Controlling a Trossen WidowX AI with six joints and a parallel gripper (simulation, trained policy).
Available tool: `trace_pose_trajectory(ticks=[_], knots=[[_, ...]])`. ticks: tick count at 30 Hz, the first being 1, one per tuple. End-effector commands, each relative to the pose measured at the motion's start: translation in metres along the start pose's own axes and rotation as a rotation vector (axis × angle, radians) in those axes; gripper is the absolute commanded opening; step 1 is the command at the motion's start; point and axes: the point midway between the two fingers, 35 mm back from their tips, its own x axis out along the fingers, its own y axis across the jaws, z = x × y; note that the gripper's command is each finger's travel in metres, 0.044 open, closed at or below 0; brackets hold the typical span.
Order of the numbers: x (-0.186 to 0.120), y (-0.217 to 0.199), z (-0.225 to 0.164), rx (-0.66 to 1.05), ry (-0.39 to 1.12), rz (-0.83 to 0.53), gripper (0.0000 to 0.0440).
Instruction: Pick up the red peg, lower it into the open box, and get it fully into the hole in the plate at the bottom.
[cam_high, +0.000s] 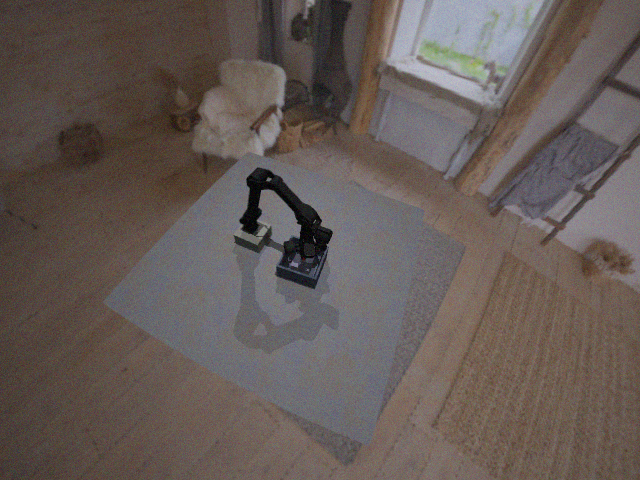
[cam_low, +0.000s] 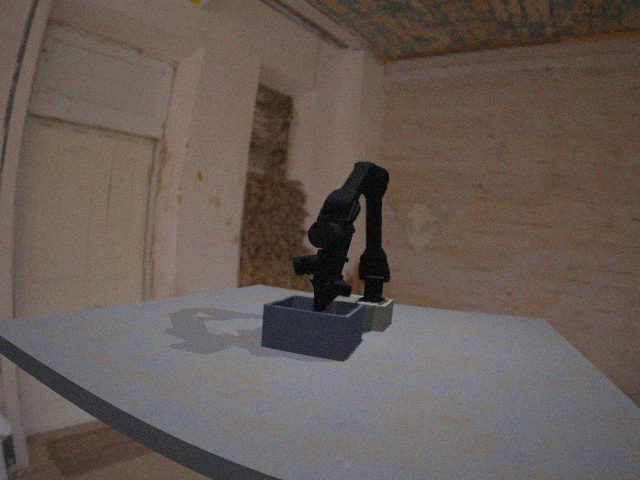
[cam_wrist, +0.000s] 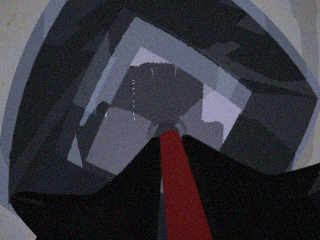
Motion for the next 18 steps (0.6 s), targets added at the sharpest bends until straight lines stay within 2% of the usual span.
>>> trace_pose_trajectory(ticks=[1, 4, 8, 10, 18], knots=[[0.011, -0.001, -0.003, -0.026, 0.030, -0.002, 0.0070], [0.017, 0.000, -0.001, -0.030, 0.050, 0.001, 0.0136], [0.015, 0.002, 0.010, -0.061, 0.044, 0.011, 0.0139], [0.013, 0.006, 0.013, -0.060, 0.052, 0.018, 0.0172], [0.002, 0.027, 0.034, -0.051, 0.088, 0.064, 0.0381]])
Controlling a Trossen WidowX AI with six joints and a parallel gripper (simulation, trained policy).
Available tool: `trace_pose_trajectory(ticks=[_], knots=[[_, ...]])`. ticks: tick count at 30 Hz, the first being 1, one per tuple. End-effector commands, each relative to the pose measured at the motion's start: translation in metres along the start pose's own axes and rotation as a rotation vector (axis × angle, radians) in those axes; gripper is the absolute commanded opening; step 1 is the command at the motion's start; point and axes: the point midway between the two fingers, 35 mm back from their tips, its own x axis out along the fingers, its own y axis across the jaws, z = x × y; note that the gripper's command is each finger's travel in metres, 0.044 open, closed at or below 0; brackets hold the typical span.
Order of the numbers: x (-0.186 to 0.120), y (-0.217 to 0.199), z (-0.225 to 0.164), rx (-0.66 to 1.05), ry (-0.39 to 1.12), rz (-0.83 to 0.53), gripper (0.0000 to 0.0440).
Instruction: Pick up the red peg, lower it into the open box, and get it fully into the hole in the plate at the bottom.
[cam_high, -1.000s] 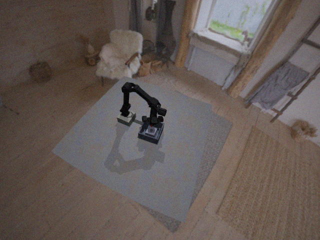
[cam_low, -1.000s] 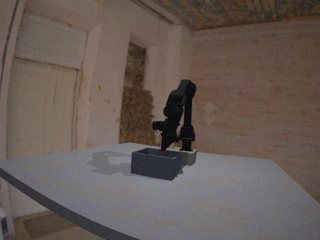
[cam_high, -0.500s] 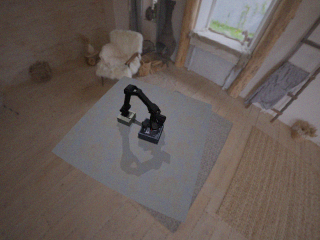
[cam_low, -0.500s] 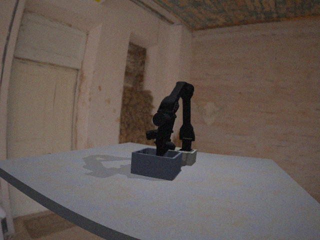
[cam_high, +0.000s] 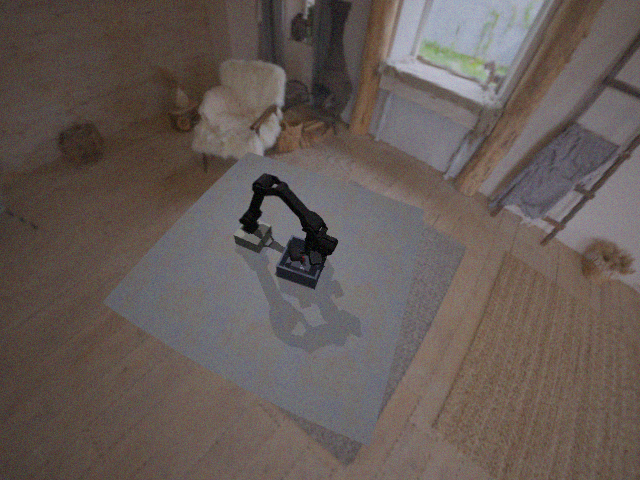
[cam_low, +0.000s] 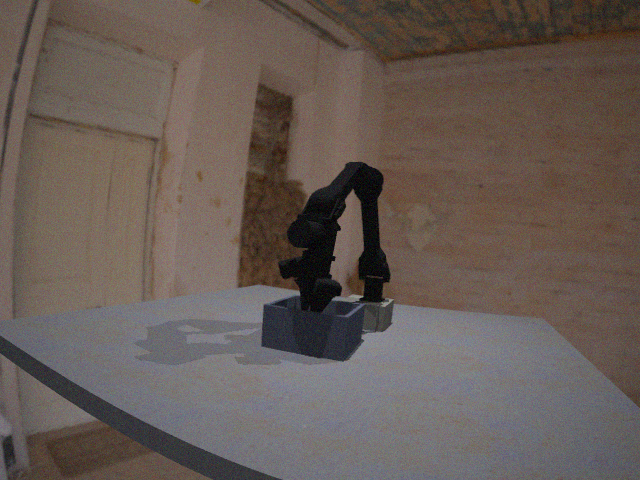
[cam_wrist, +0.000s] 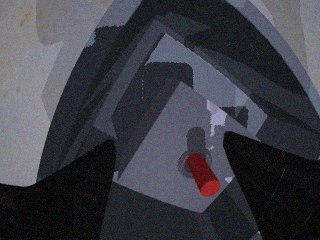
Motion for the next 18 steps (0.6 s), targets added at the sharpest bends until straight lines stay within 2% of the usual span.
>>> trace_pose_trajectory(ticks=[1, 2, 3, 12, 18], knots=[[-0.005, 0.009, 0.008, -0.001, 0.014, 0.024, 0.0407], [-0.006, 0.013, 0.011, -0.001, 0.019, 0.032, 0.0433], [-0.010, 0.017, 0.013, 0.004, 0.024, 0.048, 0.0440], [-0.028, 0.054, 0.033, -0.019, 0.007, 0.173, 0.0440], [-0.028, 0.055, 0.033, -0.019, 0.006, 0.174, 0.0440]])
